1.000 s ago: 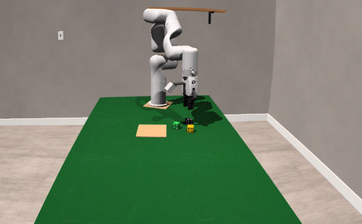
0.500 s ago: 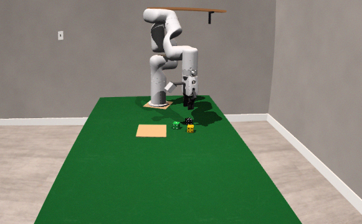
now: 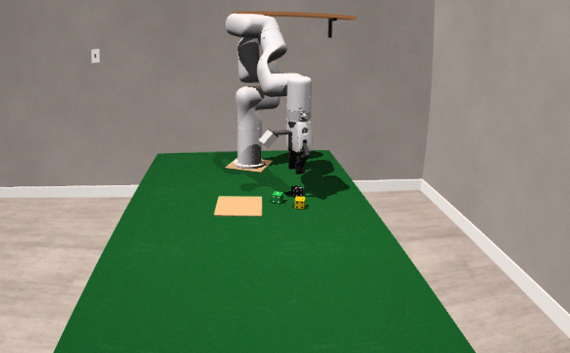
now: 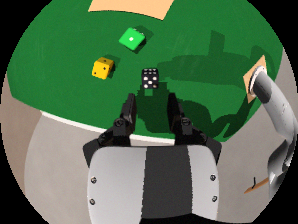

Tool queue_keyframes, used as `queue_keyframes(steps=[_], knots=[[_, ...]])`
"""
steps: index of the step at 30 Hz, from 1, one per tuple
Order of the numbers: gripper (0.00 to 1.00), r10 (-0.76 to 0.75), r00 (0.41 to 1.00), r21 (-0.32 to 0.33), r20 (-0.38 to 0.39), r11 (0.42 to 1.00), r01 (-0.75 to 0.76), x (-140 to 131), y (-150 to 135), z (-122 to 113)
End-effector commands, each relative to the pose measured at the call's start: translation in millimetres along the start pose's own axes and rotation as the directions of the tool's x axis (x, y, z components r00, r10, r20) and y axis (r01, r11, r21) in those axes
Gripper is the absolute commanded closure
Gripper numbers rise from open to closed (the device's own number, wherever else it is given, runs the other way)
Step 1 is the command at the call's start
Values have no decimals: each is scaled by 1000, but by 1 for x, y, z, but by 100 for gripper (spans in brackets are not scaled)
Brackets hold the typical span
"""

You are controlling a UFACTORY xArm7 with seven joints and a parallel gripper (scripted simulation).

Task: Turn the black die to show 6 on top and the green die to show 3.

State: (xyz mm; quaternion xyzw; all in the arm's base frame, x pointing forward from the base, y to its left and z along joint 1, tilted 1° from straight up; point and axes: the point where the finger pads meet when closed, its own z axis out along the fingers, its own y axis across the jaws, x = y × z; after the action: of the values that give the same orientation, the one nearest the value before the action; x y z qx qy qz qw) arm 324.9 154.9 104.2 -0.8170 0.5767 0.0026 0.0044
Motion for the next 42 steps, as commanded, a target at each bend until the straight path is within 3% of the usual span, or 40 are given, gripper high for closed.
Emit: queue_keyframes(steps=[1,42], knots=[[53,0,1000,4,0,1000,0,0,-1,3],[53,0,1000,4,0,1000,0,-1,-2,47]])
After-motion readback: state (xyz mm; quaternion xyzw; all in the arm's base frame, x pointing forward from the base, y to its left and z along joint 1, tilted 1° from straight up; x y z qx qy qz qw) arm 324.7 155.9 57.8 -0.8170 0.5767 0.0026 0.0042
